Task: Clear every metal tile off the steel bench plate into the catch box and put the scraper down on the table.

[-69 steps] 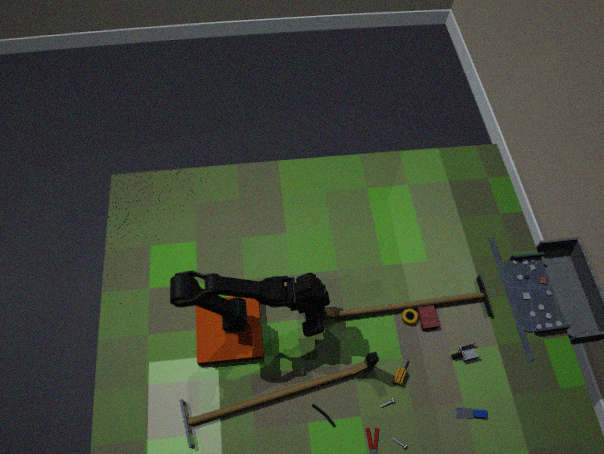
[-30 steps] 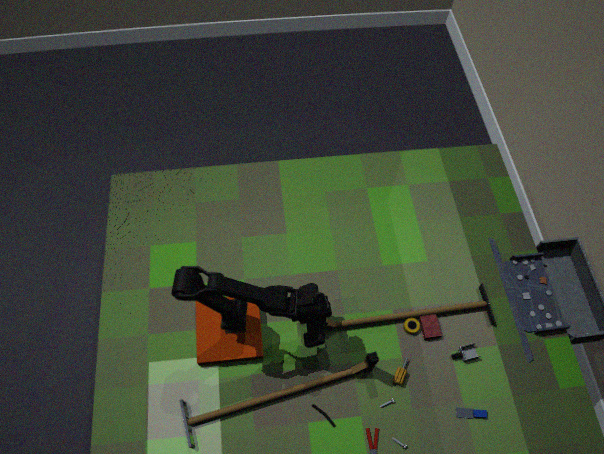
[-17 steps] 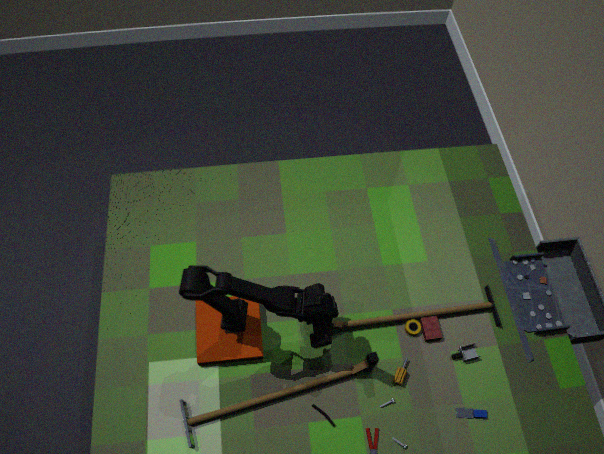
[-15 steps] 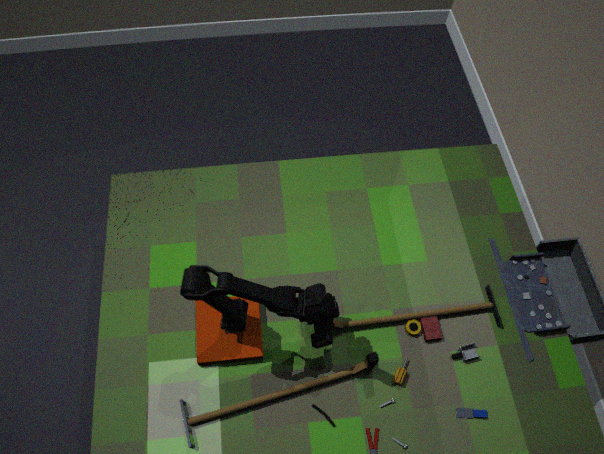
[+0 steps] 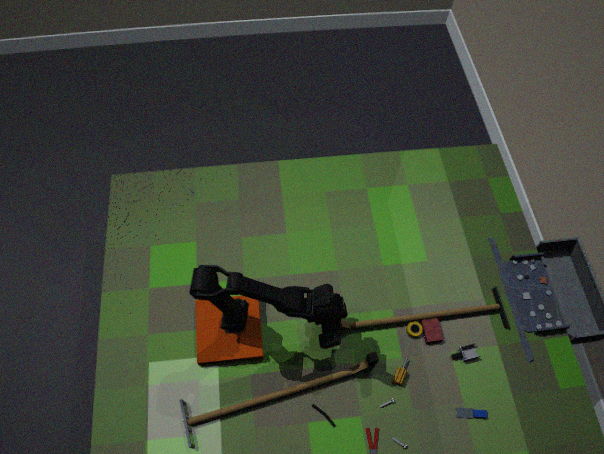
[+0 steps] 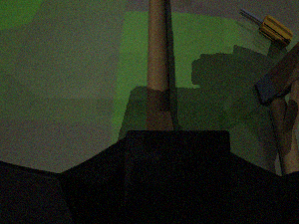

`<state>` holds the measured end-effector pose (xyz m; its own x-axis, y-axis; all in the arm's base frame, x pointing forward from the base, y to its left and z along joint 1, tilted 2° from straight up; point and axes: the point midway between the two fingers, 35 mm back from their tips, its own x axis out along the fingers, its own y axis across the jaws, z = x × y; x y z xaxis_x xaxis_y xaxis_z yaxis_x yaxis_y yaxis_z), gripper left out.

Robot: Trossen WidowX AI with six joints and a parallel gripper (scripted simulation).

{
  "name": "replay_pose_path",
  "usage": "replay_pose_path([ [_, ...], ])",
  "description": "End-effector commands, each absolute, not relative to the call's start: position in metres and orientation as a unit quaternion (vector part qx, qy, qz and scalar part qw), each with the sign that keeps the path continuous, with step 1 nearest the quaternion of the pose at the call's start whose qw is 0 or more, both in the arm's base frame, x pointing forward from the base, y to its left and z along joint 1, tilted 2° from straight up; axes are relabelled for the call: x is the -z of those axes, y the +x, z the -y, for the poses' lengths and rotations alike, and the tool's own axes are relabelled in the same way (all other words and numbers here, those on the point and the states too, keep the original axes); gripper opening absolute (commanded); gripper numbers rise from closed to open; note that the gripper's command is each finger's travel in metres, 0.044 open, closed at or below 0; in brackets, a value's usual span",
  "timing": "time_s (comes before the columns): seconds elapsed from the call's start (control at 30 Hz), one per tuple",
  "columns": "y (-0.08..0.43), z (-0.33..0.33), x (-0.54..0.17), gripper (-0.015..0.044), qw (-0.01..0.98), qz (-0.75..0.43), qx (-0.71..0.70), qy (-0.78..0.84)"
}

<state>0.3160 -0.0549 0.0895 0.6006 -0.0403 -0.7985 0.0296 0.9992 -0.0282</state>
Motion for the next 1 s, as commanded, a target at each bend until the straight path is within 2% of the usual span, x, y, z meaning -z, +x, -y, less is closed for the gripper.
replay_pose_path([
  [0.0,0.326,0.057,-0.096,0.0000,0.900,-0.436,0.025,-0.005],
  [0.97,0.371,0.058,-0.092,0.0000,0.901,-0.433,0.028,-0.004],
])
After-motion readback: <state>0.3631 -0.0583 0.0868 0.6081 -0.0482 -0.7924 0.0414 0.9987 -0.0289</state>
